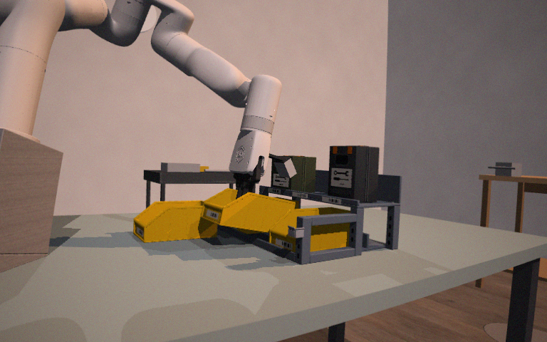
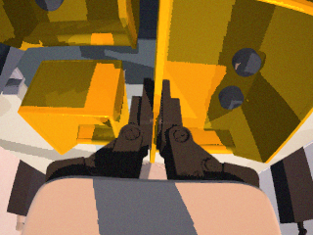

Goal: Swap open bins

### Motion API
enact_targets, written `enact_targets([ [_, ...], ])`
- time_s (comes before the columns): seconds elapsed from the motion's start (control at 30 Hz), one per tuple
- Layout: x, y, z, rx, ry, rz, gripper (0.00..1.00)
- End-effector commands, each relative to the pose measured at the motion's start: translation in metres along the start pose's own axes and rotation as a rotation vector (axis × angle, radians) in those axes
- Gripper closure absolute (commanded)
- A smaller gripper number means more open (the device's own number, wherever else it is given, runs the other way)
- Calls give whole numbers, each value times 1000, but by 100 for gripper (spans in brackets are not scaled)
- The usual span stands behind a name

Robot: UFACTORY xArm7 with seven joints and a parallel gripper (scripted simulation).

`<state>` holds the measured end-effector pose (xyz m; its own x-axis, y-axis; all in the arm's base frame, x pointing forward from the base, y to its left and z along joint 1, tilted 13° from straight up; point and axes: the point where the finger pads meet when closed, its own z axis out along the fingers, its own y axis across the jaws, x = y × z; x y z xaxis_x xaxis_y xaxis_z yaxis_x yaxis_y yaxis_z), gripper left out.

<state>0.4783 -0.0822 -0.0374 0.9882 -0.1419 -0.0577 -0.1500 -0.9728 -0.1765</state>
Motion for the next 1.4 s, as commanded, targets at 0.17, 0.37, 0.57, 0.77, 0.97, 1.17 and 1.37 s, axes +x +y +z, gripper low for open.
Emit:
enact_targets([
  [0.17,6,1,-3,-1,4,1,100],
  [0.37,8,1,-3,-1,4,1,100],
  [0.57,9,1,-3,-1,4,1,100],
  [0.77,9,1,-3,-1,4,1,100],
  [0.97,10,1,-3,-1,4,1,100],
  [1.17,10,1,-3,-1,4,1,100],
  [1.37,10,1,-3,-1,4,1,100],
])
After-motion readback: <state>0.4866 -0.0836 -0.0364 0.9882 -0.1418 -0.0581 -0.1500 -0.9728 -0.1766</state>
